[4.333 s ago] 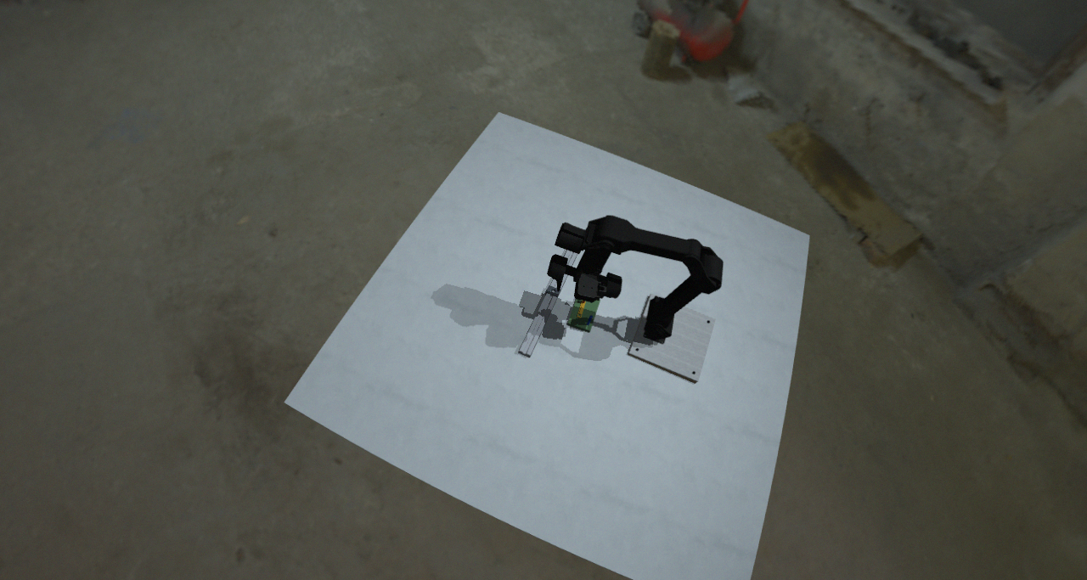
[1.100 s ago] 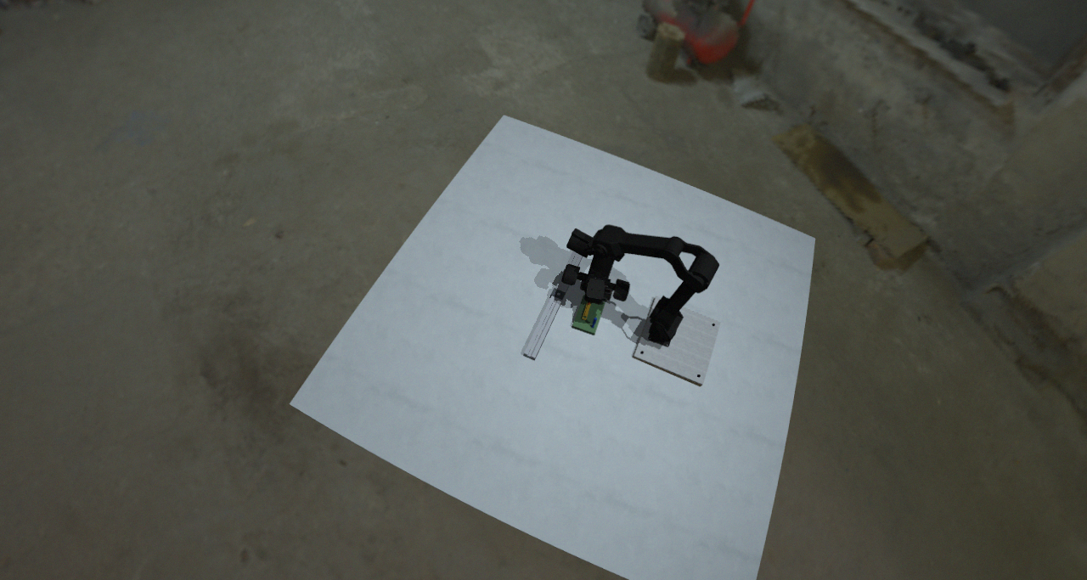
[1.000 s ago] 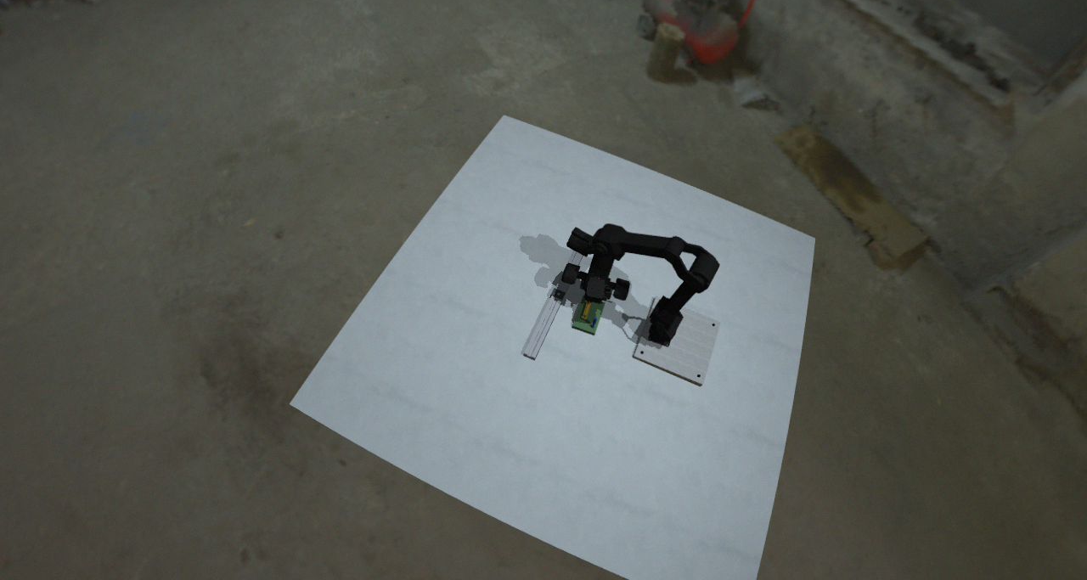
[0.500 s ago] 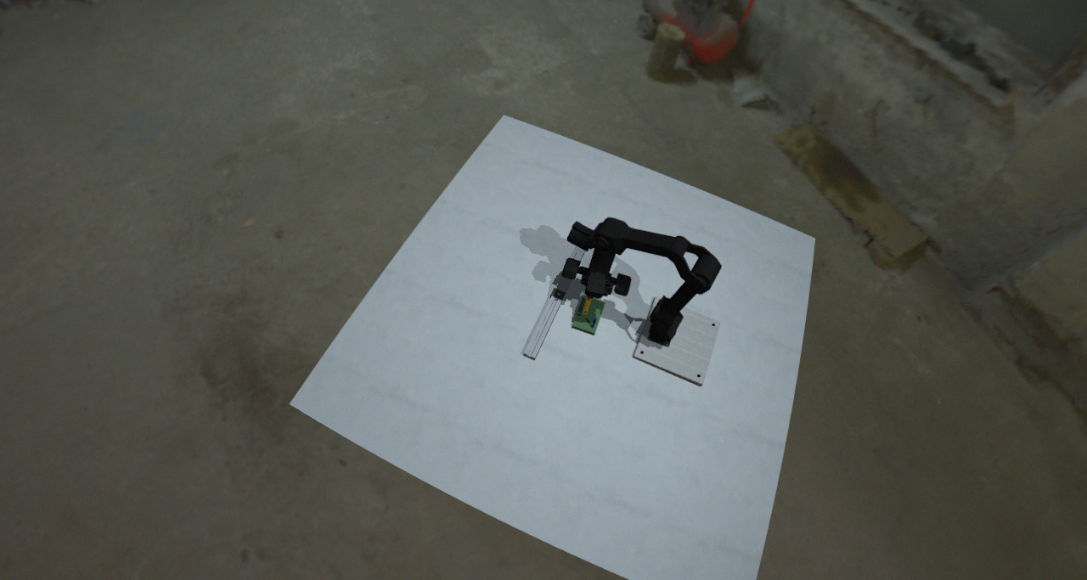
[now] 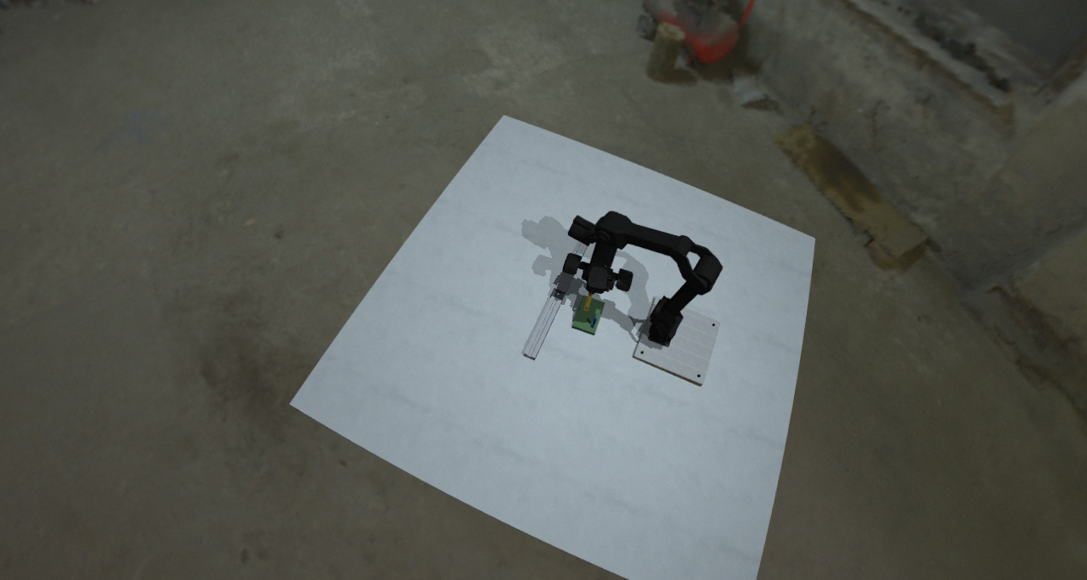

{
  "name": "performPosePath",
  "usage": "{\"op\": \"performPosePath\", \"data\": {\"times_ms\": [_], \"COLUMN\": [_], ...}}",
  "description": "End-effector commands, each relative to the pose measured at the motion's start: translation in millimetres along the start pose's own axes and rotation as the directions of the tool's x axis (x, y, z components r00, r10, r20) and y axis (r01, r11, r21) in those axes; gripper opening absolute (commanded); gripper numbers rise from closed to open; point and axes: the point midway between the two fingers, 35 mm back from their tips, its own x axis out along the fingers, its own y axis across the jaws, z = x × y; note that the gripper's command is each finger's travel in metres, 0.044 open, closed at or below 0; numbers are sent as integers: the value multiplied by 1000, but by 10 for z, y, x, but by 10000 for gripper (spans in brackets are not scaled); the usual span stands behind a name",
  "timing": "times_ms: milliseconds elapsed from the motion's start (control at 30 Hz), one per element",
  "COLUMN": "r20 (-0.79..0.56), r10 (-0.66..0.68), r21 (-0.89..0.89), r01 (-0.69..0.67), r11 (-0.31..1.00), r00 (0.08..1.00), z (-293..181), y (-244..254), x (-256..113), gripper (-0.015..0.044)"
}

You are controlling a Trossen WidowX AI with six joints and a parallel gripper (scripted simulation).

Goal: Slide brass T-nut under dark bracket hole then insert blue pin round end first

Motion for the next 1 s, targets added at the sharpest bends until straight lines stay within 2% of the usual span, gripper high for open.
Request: {"op": "performPosePath", "data": {"times_ms": [0, 467, 967], "r20": [-2, 0, -3], "r10": [-6, -4, -8], "r21": [-6, -6, 6], "r01": [6, 4, 8], "r11": [1000, 1000, 1000], "r00": [1000, 1000, 1000], "z": [16, 77, -27], "y": [-12, 7, -121], "x": [-77, -290, -349], "gripper": [-150, -150, -150]}}
